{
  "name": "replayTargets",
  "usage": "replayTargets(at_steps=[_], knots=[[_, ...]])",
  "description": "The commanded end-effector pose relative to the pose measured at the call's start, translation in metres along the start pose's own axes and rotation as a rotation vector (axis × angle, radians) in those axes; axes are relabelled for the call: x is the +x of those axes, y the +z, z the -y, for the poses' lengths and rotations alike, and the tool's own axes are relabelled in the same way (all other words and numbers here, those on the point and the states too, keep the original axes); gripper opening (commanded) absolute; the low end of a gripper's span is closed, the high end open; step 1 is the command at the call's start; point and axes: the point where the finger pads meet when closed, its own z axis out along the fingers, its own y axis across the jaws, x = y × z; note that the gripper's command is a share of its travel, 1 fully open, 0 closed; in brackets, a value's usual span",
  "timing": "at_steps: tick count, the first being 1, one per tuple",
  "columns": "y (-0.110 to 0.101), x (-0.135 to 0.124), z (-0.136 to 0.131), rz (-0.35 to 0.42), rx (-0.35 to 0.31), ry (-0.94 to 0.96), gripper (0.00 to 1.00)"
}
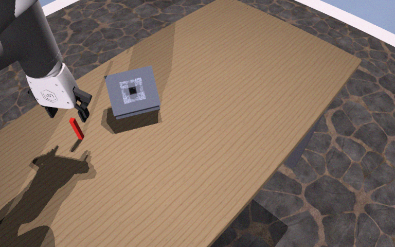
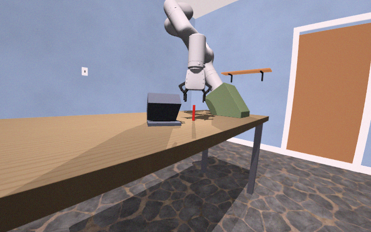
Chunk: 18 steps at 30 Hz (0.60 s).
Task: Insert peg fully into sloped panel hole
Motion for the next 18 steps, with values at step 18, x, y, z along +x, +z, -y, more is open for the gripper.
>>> replayTargets(at_steps=[18], knots=[[0.026,0.001,0.000,-0.002,0.000,0.000,1.00]])
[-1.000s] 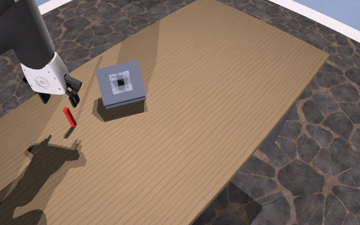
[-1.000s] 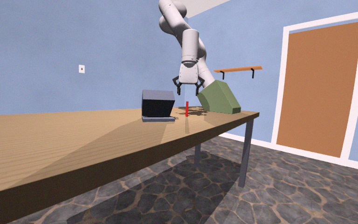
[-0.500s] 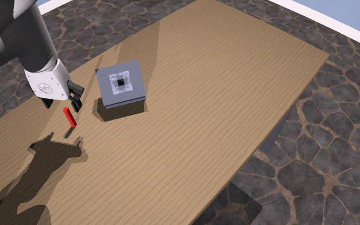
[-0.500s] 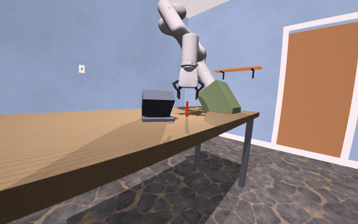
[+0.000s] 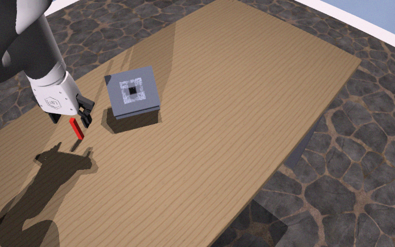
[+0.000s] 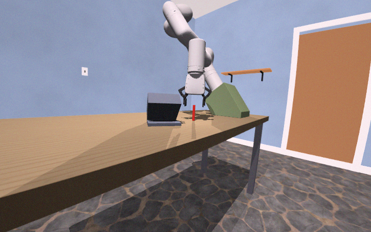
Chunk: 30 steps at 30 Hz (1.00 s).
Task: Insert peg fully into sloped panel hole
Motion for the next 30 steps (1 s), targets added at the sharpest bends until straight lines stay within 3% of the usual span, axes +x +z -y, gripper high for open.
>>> replayTargets(at_steps=[1,7,10,12,22,30], knots=[[0.004,0.001,0.000,-0.002,0.000,0.000,1.00],[0.008,0.001,0.000,-0.002,0.000,0.000,1.00],[0.005,0.001,0.000,-0.002,0.000,0.000,0.77],[0.005,0.001,0.000,-0.002,0.000,0.000,0.77],[0.005,0.001,0.000,-0.002,0.000,0.000,0.02],[-0.007,0.001,0.000,-0.002,0.000,0.000,0.00]])
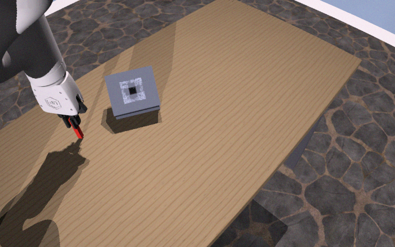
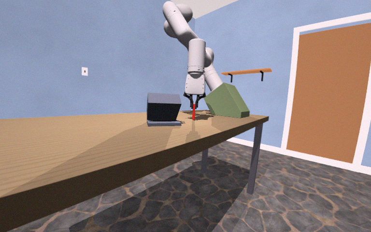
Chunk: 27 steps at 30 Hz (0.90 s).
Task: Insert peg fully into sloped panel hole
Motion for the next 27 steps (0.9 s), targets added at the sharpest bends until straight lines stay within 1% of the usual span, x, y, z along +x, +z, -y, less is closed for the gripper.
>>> replayTargets(at_steps=[1,9,14,17,18,20,27], knots=[[-0.013,0.001,0.000,-0.002,0.000,0.001,0.00],[-0.054,0.001,-0.001,-0.002,0.000,0.001,0.00],[-0.071,0.001,-0.001,-0.002,0.000,0.001,0.00],[-0.072,0.001,-0.001,-0.002,0.000,0.001,0.00],[-0.067,0.002,-0.001,-0.003,-0.001,0.001,0.00],[-0.067,0.003,-0.003,-0.007,-0.002,-0.002,0.00],[-0.069,0.010,-0.020,-0.037,-0.013,-0.028,0.00]])
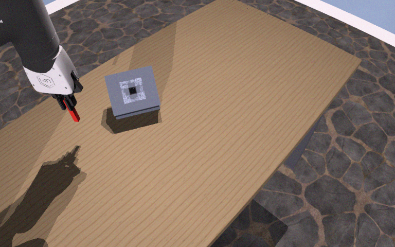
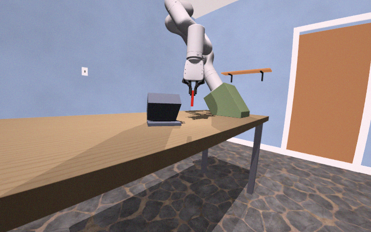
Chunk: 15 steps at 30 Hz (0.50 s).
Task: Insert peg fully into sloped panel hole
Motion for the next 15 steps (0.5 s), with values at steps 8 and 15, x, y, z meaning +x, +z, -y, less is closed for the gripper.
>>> replayTargets(at_steps=[8,15], knots=[[-0.004,0.012,-0.026,-0.048,-0.019,-0.038,0.00],[-0.006,0.019,-0.045,-0.081,-0.035,-0.067,0.00]])
